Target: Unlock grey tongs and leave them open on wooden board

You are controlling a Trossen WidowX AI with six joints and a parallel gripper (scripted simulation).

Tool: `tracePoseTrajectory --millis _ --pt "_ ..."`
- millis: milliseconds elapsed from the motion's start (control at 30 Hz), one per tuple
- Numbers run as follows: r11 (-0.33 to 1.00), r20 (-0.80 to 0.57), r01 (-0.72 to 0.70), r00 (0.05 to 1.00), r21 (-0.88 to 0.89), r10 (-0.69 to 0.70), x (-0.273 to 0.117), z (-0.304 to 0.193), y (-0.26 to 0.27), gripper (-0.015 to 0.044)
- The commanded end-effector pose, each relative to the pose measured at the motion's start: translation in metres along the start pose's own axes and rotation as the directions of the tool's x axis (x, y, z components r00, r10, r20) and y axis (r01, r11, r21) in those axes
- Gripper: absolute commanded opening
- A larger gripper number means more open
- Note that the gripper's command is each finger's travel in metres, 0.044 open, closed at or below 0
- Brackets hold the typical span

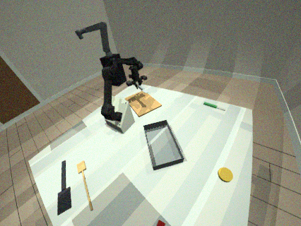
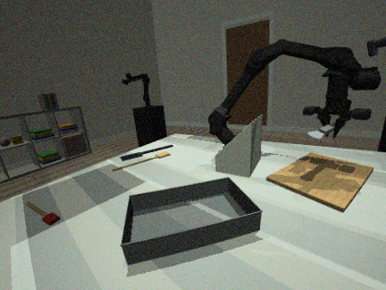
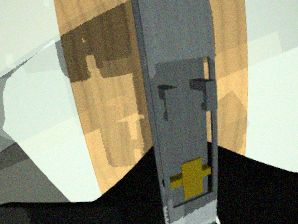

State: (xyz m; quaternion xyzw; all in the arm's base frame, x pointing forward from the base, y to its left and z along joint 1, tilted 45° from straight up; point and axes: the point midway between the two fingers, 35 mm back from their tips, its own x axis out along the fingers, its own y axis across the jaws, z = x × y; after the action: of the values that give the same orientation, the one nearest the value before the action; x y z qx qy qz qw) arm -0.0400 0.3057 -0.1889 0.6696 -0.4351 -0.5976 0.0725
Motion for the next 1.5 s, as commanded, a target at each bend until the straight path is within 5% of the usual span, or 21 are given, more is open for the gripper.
tracePoseTrajectory --millis 0,1467 --pt "1.000 -0.005 -0.002 1.000 0.006 0.003 0.008 -0.001 0.000 -0.0150" --pt "1.000 -0.004 -0.003 1.000 0.005 0.003 0.080 0.000 0.000 -0.0150"
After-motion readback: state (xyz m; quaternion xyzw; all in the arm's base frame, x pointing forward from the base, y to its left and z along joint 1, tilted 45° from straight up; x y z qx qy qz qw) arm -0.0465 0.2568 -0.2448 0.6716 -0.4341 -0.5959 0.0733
